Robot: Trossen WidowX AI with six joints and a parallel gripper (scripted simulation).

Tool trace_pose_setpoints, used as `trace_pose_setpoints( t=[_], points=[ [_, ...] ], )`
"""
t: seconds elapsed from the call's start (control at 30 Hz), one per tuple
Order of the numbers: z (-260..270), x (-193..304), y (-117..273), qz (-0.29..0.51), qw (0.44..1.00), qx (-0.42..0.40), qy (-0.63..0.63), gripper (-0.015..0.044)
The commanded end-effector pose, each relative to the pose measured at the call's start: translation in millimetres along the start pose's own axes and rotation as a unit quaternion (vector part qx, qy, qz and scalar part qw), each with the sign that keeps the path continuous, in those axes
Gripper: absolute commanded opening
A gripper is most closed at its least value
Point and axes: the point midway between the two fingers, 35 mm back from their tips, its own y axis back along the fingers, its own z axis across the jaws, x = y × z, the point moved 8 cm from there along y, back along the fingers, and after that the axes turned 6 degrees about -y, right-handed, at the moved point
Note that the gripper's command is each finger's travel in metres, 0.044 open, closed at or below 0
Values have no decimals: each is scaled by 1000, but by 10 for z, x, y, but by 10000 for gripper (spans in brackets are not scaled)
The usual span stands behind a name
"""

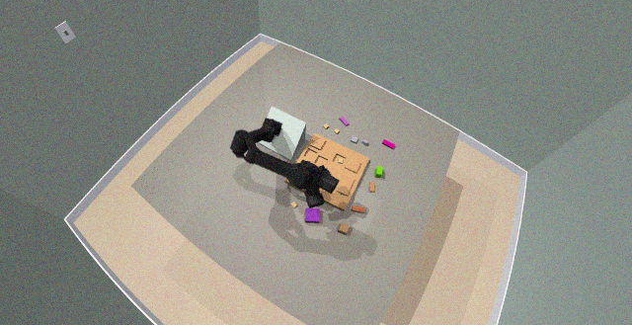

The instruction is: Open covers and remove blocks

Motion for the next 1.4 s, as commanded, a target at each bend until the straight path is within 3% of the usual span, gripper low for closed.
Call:
trace_pose_setpoints(
  t=[0.0, 0.5, 0.77, 1.07, 1.13, 1.37],
  points=[
    [98, -263, -13, -3, 994, -5, -108, 0],
    [538, -924, 0, -3, 925, -20, -378, 0],
    [861, -1293, -5, 3, 829, -14, -559, 0],
    [1284, -1653, -21, 4, 678, -2, -735, 0],
    [1301, -1666, -22, 4, 702, -1, -712, 0],
    [1483, -1797, -34, 4, 905, 4, -425, 0]
  ],
)
